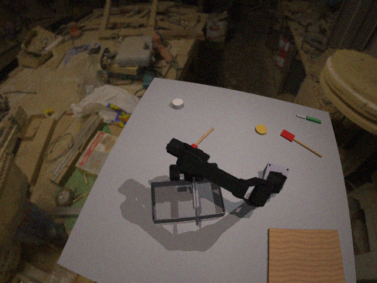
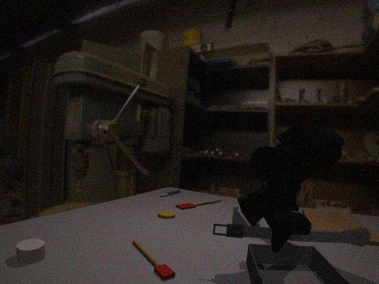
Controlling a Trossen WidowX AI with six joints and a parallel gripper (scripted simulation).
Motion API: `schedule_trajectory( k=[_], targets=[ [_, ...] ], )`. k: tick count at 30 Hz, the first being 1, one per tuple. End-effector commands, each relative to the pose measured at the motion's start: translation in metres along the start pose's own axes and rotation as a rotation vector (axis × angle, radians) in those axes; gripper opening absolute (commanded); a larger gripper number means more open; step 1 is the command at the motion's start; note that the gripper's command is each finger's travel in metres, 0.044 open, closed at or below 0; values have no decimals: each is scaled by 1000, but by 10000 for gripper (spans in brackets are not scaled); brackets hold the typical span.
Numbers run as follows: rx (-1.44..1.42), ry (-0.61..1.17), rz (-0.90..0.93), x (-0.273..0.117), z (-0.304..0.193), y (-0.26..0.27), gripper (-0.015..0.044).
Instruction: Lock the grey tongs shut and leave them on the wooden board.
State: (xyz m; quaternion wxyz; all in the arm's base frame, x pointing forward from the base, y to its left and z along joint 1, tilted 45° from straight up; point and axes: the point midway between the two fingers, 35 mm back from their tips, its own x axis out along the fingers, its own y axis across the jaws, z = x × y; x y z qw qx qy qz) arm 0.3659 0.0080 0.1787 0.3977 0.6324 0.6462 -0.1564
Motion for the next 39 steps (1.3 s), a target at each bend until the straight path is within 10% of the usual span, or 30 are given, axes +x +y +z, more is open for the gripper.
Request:
schedule_trajectory(
  k=[1, 16, 39],
  targets=[
    [1, -12, 17, -32, 1, -3, -150],
    [-20, -12, 11, -28, -11, -2, -150],
    [-389, -44, -28, -19, -175, -36, -150]
  ],
)
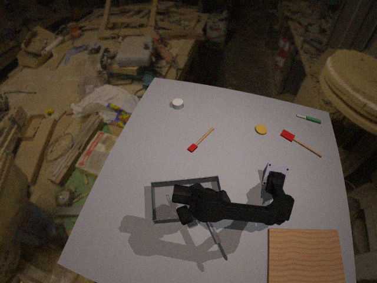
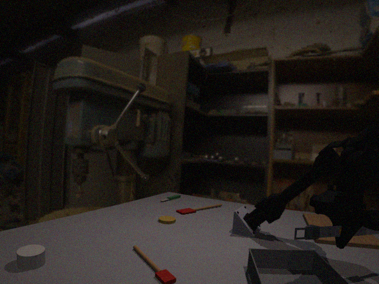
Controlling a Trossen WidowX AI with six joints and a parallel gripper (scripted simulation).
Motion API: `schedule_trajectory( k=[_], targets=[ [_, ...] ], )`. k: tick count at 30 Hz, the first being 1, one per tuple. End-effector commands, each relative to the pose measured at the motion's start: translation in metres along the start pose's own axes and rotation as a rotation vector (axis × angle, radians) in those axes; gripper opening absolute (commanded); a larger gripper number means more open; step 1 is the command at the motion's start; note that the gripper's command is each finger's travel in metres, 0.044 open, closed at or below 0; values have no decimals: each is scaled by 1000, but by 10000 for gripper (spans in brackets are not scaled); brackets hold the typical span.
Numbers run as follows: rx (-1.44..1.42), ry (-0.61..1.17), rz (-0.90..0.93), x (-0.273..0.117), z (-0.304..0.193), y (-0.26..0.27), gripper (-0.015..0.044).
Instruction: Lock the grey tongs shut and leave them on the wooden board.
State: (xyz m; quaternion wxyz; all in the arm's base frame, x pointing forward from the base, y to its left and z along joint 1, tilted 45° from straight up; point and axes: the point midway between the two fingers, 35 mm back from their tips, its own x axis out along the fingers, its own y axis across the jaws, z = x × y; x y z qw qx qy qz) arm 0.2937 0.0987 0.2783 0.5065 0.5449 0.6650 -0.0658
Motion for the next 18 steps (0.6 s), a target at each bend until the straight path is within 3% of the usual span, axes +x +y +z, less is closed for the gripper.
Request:
schedule_trajectory(
  k=[1, 18],
  targets=[
    [-73, -6, 4, -3, -35, -4, -150],
    [-333, 37, 36, -23, -149, -45, -150]
  ],
)
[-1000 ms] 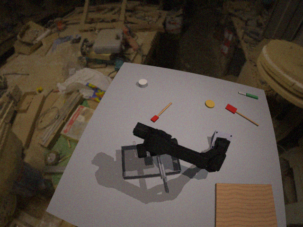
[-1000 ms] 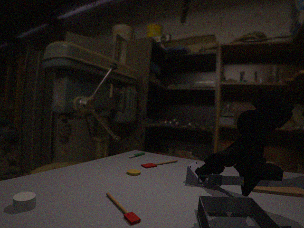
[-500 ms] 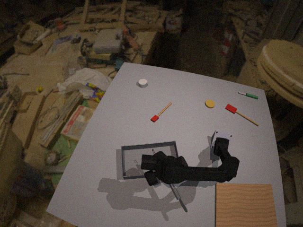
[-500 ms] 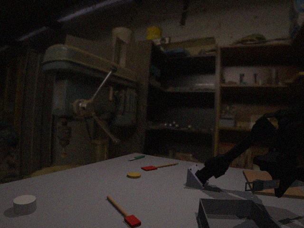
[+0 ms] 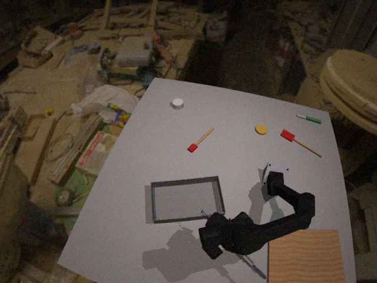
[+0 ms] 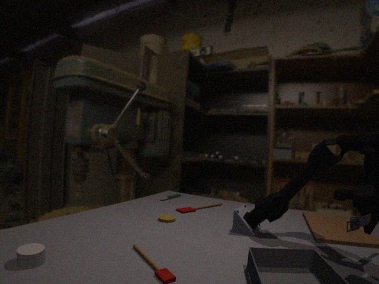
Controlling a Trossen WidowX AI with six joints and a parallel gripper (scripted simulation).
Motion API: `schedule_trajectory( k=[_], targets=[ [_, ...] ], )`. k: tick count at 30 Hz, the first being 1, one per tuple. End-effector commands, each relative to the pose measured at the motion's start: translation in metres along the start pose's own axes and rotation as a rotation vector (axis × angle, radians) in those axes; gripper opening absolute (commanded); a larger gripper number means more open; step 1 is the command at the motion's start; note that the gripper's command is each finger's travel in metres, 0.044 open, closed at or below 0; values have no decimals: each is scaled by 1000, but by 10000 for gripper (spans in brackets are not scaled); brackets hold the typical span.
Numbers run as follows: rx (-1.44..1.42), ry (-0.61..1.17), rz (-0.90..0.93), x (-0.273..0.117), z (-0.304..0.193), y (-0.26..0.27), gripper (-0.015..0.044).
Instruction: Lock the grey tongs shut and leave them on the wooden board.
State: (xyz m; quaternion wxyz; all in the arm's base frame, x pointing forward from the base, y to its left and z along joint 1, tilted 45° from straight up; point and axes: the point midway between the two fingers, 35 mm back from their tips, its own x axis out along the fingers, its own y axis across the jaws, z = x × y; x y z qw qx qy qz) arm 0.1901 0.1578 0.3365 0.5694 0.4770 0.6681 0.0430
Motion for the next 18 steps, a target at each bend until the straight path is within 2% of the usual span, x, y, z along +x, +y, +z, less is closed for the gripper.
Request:
schedule_trajectory(
  k=[1, 7, 18],
  targets=[
    [-64, 11, 15, -8, -31, -9, -150],
    [-123, 32, 32, -16, -58, -19, -150],
    [-140, 40, -20, -8, -69, -24, -150]
  ],
)
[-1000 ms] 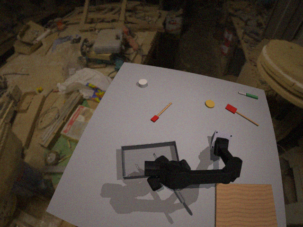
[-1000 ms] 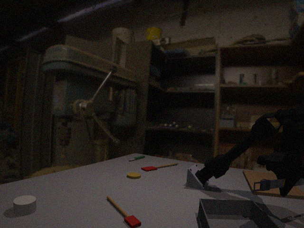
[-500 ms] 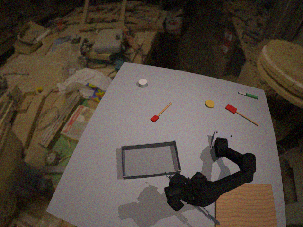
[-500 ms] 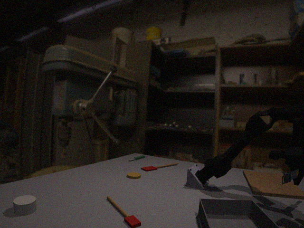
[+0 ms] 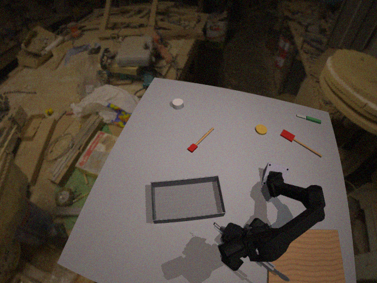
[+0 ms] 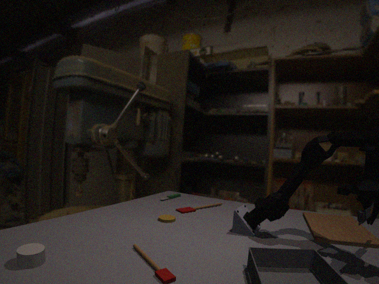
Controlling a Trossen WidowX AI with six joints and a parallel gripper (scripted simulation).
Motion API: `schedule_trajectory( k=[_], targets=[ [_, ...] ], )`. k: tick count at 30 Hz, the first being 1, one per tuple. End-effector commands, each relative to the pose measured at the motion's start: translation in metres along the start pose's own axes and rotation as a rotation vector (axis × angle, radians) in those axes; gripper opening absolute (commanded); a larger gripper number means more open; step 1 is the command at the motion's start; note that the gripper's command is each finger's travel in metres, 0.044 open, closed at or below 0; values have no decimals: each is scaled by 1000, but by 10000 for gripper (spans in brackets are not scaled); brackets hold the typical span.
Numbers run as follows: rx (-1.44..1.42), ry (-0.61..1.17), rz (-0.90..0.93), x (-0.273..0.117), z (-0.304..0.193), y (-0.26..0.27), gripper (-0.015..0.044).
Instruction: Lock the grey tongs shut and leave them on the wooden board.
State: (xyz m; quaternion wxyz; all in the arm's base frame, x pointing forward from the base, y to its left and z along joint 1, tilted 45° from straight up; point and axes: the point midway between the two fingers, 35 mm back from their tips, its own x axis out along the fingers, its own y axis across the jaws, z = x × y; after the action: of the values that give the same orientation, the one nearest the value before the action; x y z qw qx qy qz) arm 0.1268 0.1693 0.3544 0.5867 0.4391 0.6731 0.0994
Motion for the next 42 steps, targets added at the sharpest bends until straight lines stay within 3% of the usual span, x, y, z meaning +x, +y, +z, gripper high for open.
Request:
schedule_trajectory(
  k=[1, 42],
  targets=[
    [-7, 4, -37, 5, -8, -3, -150],
    [-199, -21, -316, 48, -85, -39, -150]
  ],
)
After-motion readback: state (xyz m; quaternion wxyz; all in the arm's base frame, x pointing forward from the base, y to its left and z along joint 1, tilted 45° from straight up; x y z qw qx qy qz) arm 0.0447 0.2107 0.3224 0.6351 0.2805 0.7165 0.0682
